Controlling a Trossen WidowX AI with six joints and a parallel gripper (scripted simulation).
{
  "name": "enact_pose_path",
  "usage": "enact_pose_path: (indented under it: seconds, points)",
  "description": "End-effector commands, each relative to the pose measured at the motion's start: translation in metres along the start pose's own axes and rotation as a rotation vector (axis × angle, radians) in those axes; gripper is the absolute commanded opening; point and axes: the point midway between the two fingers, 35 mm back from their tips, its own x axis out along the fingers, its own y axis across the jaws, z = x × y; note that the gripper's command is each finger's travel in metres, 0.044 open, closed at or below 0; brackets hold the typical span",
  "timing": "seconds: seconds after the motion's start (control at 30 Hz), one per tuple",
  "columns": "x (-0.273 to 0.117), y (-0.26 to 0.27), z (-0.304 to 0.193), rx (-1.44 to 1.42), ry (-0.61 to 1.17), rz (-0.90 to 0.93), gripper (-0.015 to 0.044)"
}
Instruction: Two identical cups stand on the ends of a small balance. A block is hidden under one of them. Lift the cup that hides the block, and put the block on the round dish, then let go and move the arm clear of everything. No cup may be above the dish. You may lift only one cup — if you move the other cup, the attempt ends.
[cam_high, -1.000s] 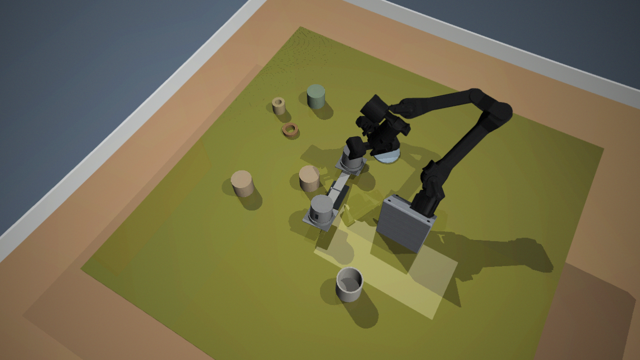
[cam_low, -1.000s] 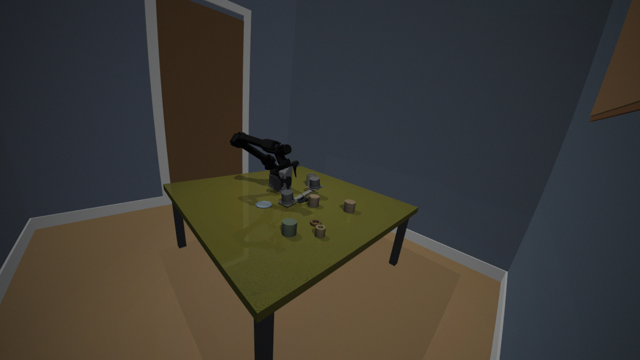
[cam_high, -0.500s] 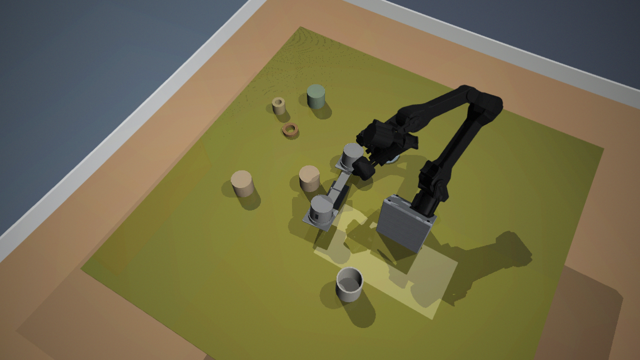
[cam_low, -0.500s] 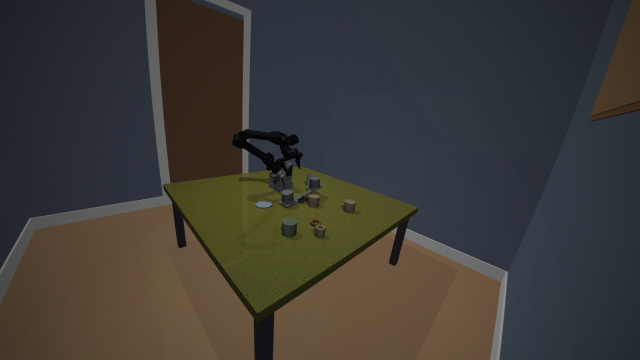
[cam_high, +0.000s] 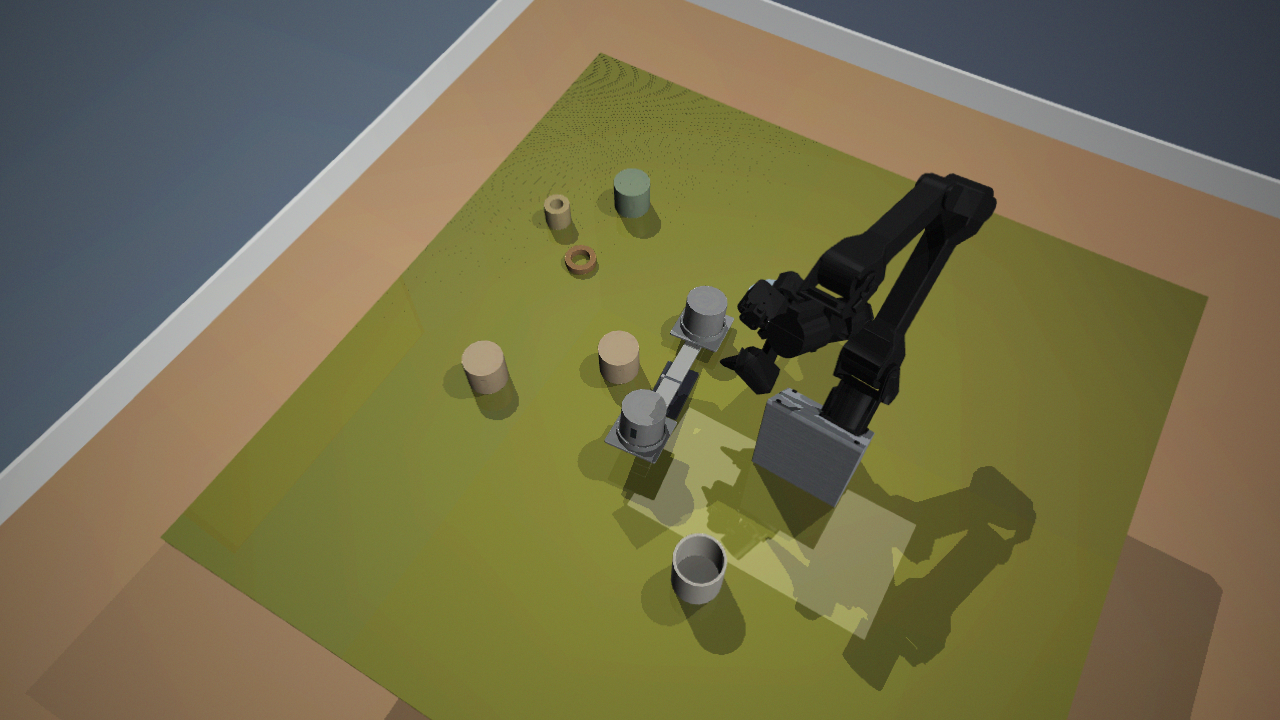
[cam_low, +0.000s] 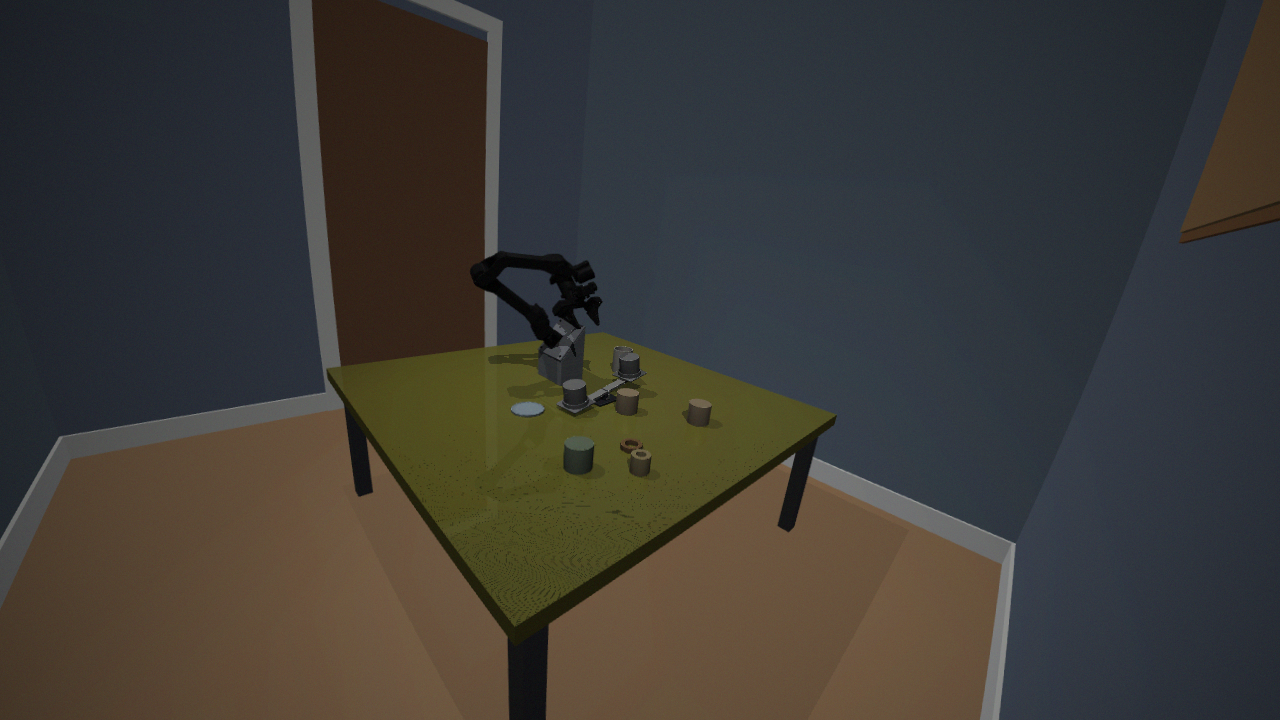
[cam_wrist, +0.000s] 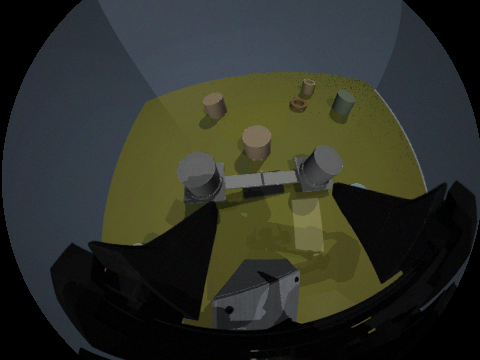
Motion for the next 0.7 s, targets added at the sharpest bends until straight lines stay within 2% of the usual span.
enact_pose_path:
  seconds: [0.0,0.67]
  points:
    - [-0.001,0.0,-0.001,-0.01,-0.01,-0.012,0.044]
    - [0.045,-0.033,0.024,0.504,0.263,-0.135,0.044]
